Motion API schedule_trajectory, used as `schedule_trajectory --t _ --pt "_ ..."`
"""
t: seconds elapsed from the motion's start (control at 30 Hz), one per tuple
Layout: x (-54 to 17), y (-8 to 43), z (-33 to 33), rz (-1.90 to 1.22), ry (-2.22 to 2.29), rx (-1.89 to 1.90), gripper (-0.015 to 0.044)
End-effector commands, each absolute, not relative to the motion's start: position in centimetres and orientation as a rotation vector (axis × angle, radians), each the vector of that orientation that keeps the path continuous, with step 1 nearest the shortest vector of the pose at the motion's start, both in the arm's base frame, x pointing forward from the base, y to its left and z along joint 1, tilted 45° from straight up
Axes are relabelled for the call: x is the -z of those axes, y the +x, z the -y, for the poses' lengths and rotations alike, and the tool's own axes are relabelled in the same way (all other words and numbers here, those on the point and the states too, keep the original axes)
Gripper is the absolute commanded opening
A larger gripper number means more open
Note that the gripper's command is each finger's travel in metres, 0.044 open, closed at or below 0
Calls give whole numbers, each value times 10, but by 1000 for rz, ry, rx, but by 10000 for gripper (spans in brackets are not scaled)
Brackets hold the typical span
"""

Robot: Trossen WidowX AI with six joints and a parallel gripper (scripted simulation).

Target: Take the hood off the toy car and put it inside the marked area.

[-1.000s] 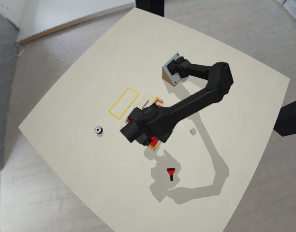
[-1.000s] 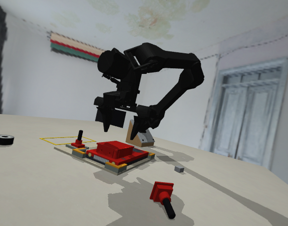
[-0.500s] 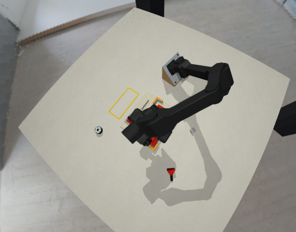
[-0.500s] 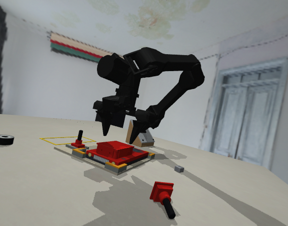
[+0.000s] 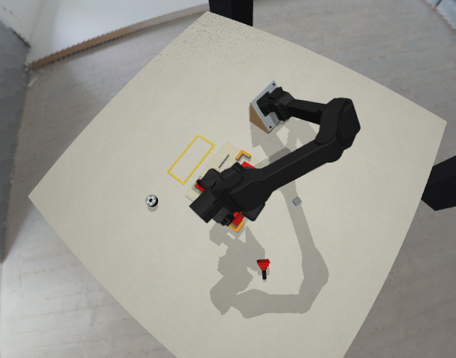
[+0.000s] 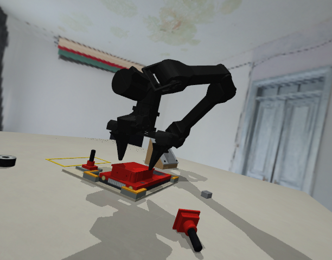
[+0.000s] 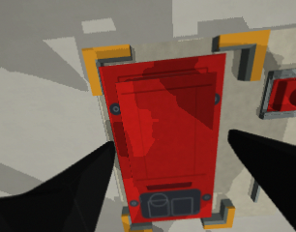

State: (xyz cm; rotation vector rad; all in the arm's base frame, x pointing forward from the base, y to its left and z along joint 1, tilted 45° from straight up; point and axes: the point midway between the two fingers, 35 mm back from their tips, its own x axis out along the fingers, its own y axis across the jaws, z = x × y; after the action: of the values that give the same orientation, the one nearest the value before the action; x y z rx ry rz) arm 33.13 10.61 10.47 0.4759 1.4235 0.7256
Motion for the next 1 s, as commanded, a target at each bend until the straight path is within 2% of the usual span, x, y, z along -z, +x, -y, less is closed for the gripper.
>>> schedule_trajectory --t 0.0,0.97 --pt "-103 331 -108 -1425 483 -728 440" --pt "-93 331 -118 -1425 483 -728 440"
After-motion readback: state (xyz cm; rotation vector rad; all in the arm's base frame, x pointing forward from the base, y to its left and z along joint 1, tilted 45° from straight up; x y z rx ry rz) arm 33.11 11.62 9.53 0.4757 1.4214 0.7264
